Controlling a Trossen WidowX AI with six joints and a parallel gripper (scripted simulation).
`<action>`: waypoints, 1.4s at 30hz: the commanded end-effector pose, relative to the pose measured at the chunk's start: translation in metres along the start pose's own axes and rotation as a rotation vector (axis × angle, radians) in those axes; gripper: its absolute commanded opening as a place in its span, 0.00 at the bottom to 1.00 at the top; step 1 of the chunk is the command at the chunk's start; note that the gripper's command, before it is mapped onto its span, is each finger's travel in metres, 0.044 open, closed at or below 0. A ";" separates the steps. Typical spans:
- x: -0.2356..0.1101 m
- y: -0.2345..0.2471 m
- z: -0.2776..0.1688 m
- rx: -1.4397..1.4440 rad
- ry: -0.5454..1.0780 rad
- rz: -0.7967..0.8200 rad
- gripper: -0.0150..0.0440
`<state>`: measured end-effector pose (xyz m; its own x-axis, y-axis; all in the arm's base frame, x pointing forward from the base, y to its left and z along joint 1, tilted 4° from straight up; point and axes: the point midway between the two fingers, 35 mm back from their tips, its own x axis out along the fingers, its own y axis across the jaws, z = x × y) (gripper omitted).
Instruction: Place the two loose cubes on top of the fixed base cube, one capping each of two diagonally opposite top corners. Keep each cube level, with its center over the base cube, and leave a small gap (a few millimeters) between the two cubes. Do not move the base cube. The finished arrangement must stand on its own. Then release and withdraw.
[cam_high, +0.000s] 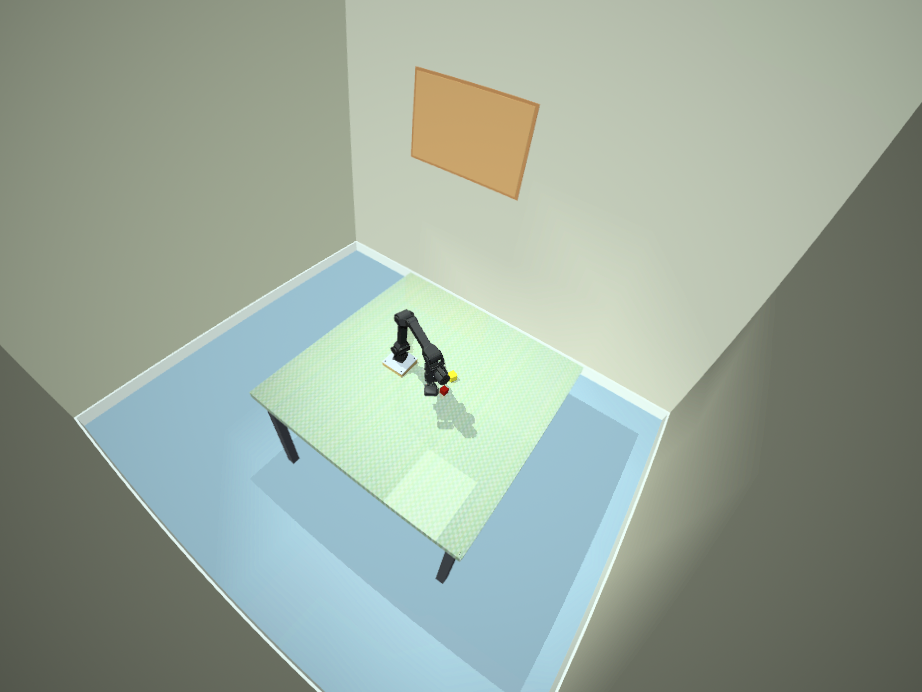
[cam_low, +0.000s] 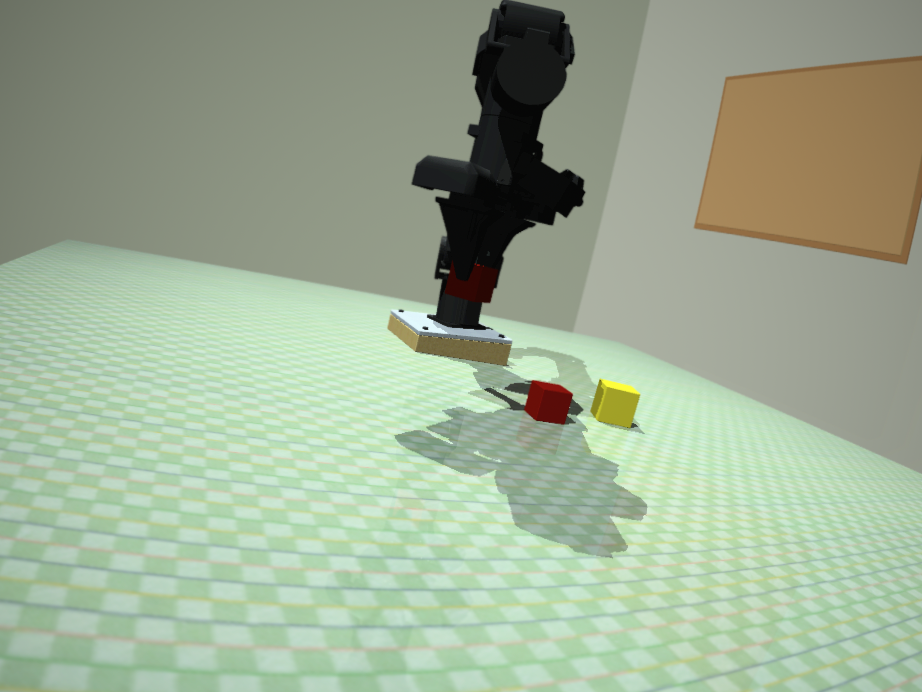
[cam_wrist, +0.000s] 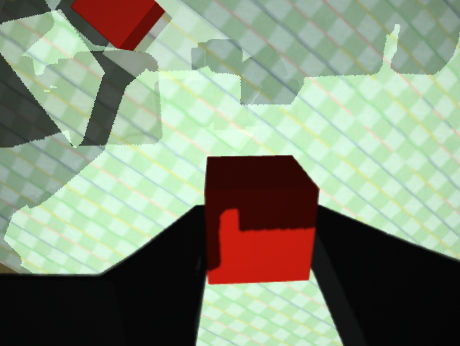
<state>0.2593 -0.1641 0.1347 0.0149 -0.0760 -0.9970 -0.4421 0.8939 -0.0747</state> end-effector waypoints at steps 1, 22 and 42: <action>-0.009 0.000 -0.001 -0.006 0.000 -0.006 0.43; 0.003 0.031 0.052 0.063 -0.006 -0.001 0.43; 0.014 0.074 0.099 0.134 -0.009 0.004 0.43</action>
<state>0.3126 -0.0632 0.1160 0.0222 -0.0649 -0.9976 -0.3321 0.9407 -0.0685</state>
